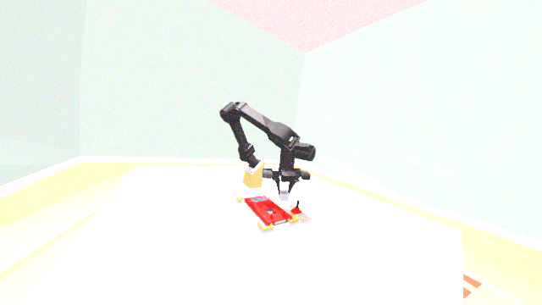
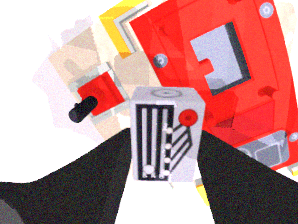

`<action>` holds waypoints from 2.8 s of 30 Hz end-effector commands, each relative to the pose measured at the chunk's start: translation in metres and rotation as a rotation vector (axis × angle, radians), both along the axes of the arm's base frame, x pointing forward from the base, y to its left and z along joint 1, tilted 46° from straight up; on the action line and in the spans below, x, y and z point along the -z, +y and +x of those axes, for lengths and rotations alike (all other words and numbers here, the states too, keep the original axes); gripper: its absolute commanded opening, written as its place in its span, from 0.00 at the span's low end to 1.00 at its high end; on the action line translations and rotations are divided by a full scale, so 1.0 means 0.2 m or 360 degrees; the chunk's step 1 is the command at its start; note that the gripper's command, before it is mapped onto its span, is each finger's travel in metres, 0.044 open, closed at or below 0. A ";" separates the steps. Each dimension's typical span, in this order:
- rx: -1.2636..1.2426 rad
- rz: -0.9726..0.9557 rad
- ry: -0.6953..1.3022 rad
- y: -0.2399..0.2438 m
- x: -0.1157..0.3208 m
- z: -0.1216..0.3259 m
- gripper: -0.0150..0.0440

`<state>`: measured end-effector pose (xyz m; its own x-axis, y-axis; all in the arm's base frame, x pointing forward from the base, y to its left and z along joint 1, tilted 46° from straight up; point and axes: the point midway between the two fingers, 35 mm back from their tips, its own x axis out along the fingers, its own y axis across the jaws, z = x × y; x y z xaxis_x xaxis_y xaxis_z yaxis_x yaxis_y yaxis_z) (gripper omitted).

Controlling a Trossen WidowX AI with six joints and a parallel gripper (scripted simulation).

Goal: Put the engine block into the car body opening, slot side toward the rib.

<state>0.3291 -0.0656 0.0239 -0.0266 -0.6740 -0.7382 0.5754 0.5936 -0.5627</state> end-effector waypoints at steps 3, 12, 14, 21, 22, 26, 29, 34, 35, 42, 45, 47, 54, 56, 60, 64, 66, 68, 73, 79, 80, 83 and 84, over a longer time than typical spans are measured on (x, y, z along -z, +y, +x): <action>-0.0178 -0.0024 0.0162 -0.09 -0.05 0.02 0.25; -0.0431 -0.0047 0.0432 -0.21 -0.10 0.02 0.25; -0.0486 -0.0052 0.0493 -0.24 -0.12 0.01 0.25; -0.0567 -0.0056 0.0584 -0.27 -0.13 0.01 0.39; -0.0576 -0.0056 0.0593 -0.27 -0.13 0.01 0.43; -0.0593 -0.0055 0.0609 -0.27 -0.13 0.01 0.52; -0.0622 -0.0053 0.0636 -0.27 -0.13 0.01 0.52; -0.0607 -0.0054 0.0623 -0.27 -0.13 0.01 0.52; -0.0595 -0.0055 0.0610 -0.27 -0.13 0.01 0.52; -0.0560 -0.0057 0.0577 -0.27 -0.13 0.02 0.52; -0.0543 -0.0058 0.0560 -0.27 -0.13 0.02 0.52; -0.0509 -0.0060 0.0528 -0.27 -0.13 0.02 0.52; -0.0463 -0.0062 0.0483 -0.27 -0.13 0.02 0.52; -0.0463 -0.0062 0.0483 -0.27 -0.13 0.02 0.52; -0.0516 -0.0059 0.0534 -0.27 -0.13 0.02 0.52; -0.0615 -0.0054 0.0630 -0.27 -0.13 0.02 0.52; -0.0643 -0.0052 0.0657 -0.27 -0.13 0.02 0.52; -0.0687 -0.0050 0.0699 -0.28 -0.13 0.02 0.52; -0.0636 -0.0053 0.0650 -0.28 -0.13 0.02 0.52; -0.0487 -0.0061 0.0507 -0.28 -0.12 0.02 0.52; -0.0470 -0.0062 0.0490 -0.29 -0.12 0.02 0.52; -0.0476 -0.0062 0.0496 -0.29 -0.12 0.02 0.52; -0.0486 -0.0061 0.0506 -0.29 -0.12 0.02 0.52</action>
<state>0.3326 -0.1223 0.0479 -0.0441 -0.7091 -0.7038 0.1617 0.6901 -0.7054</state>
